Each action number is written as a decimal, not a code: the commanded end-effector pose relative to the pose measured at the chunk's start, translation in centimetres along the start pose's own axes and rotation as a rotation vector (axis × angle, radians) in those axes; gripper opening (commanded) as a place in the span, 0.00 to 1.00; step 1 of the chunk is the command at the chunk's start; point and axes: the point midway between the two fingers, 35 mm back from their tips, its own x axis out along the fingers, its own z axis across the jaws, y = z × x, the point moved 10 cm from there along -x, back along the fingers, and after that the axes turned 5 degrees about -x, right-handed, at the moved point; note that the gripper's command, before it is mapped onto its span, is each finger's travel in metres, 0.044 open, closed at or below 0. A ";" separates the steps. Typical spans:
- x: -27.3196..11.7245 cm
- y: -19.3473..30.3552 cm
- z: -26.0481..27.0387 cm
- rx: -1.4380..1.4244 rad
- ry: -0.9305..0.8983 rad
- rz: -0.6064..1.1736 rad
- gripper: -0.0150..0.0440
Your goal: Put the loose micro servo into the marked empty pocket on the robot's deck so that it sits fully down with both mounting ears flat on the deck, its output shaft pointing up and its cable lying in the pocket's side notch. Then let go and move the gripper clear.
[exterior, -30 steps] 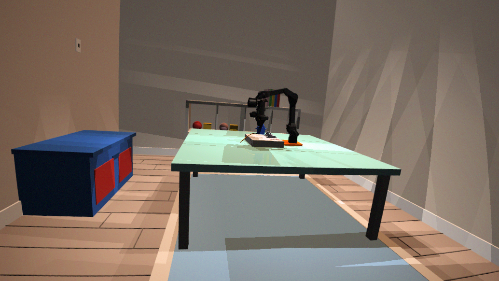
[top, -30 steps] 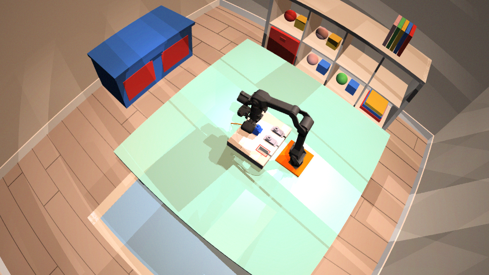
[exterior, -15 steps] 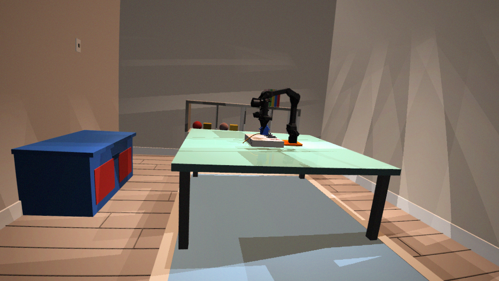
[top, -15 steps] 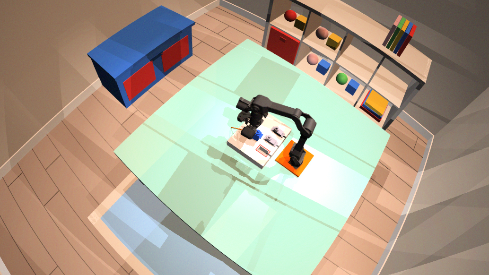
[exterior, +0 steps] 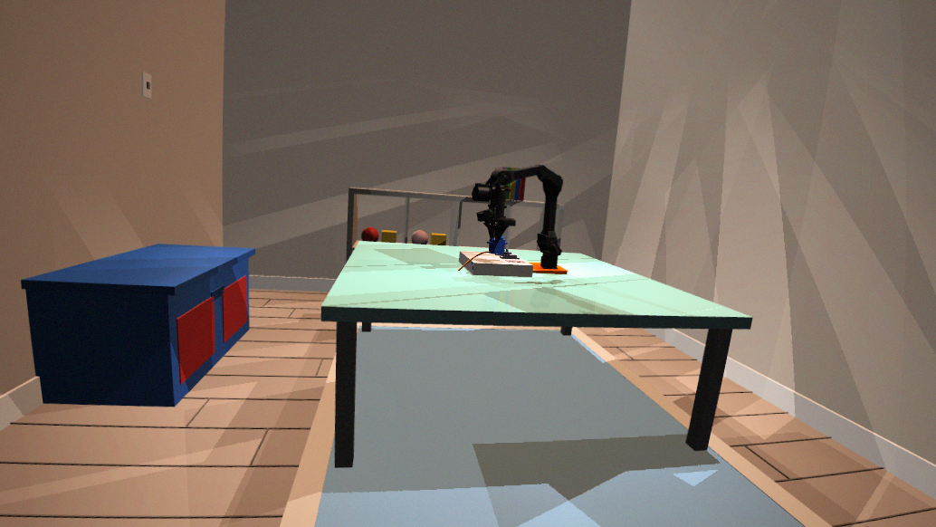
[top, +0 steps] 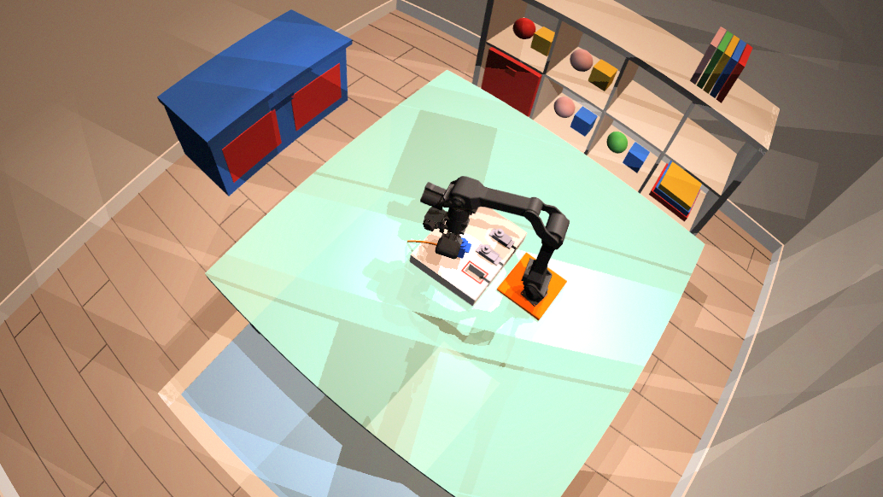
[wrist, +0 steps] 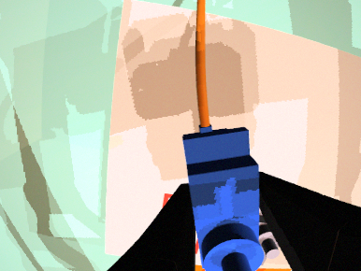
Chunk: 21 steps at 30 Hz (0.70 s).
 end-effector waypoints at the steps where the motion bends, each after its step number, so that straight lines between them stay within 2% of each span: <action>1: 0.0 0.0 0.0 -0.109 0.003 0.000 0.25; 21: 0.0 0.0 0.0 -0.799 0.003 0.000 0.25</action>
